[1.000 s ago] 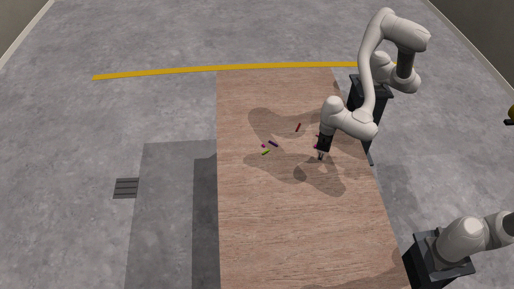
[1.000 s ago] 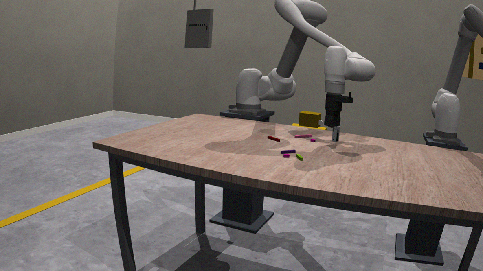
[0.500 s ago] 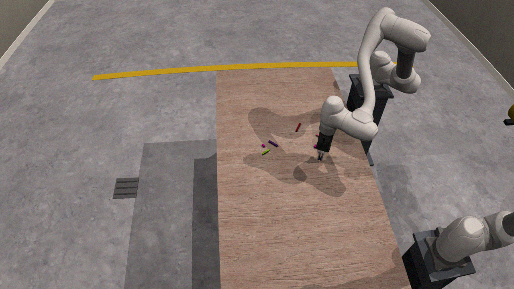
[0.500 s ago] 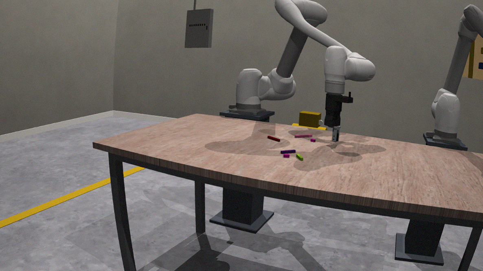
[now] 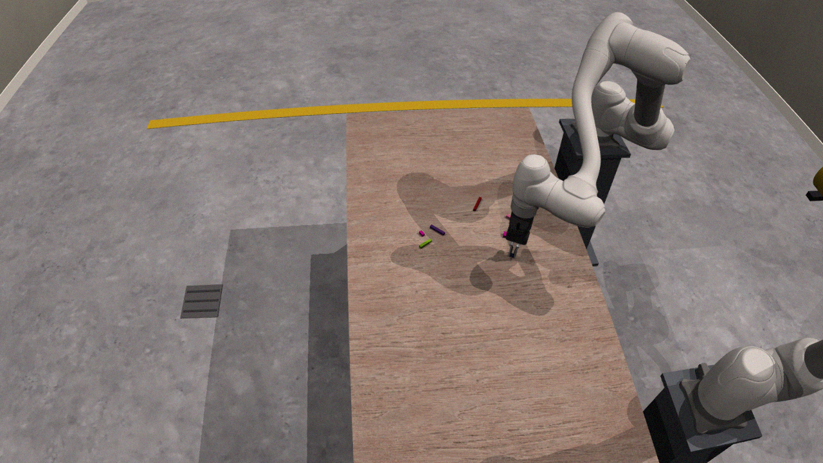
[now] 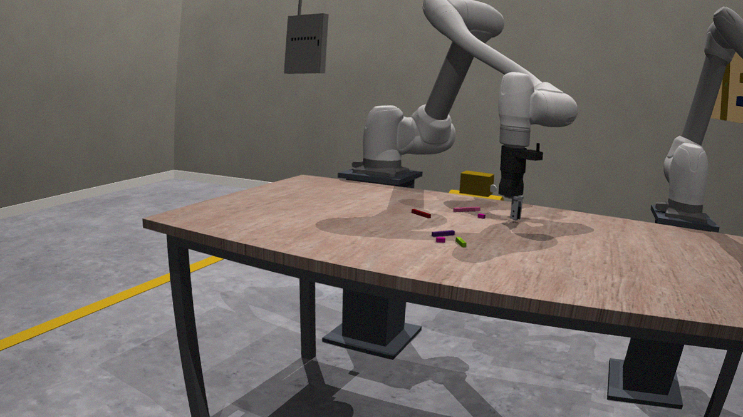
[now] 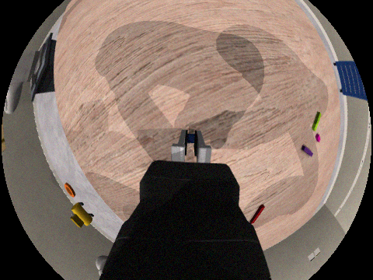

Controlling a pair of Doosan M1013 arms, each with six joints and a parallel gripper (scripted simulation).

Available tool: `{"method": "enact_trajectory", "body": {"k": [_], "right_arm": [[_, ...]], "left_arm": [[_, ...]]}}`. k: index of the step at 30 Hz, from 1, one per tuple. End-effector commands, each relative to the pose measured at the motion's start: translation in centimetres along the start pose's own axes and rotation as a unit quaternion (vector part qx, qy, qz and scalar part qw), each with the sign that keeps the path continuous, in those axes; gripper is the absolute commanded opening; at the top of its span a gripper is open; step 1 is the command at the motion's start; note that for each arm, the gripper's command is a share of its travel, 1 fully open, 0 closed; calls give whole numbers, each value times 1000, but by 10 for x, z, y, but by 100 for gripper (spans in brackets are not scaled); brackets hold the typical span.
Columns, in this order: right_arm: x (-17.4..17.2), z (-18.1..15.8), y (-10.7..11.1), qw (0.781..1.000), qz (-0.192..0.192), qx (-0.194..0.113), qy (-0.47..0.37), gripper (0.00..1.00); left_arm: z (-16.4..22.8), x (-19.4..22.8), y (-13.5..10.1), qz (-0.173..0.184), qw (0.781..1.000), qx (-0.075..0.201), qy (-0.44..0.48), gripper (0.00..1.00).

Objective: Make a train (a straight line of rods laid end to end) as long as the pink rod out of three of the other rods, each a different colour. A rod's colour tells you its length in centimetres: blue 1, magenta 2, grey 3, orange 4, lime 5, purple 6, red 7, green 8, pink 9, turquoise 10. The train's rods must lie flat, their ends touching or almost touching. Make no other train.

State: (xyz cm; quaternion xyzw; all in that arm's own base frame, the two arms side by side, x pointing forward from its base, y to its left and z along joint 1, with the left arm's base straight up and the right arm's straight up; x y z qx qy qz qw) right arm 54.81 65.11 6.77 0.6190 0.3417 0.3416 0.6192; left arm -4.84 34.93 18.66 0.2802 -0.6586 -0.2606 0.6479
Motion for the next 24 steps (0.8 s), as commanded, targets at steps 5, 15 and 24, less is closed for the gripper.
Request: {"method": "enact_trajectory", "body": {"k": [5,15,24], "right_arm": [[0,0,-3,1000,1,0,0,24],[0,0,-6,1000,1,0,0,24],[0,0,-6,1000,1,0,0,24]], "left_arm": [[0,0,1,-1,1000,0,0,100],[0,0,1,-1,1000,0,0,100],[0,0,1,-1,1000,0,0,100]]}}
Point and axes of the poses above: on each arm, the point where the finger pads meet when closed, its own y axis back along the fingers, its own z axis across the jaws, x = y × z, the point moved 4 cm from there along y, back along the fingers, and after that the axes turned 5 degrees about -y, right-handed, at the moved point
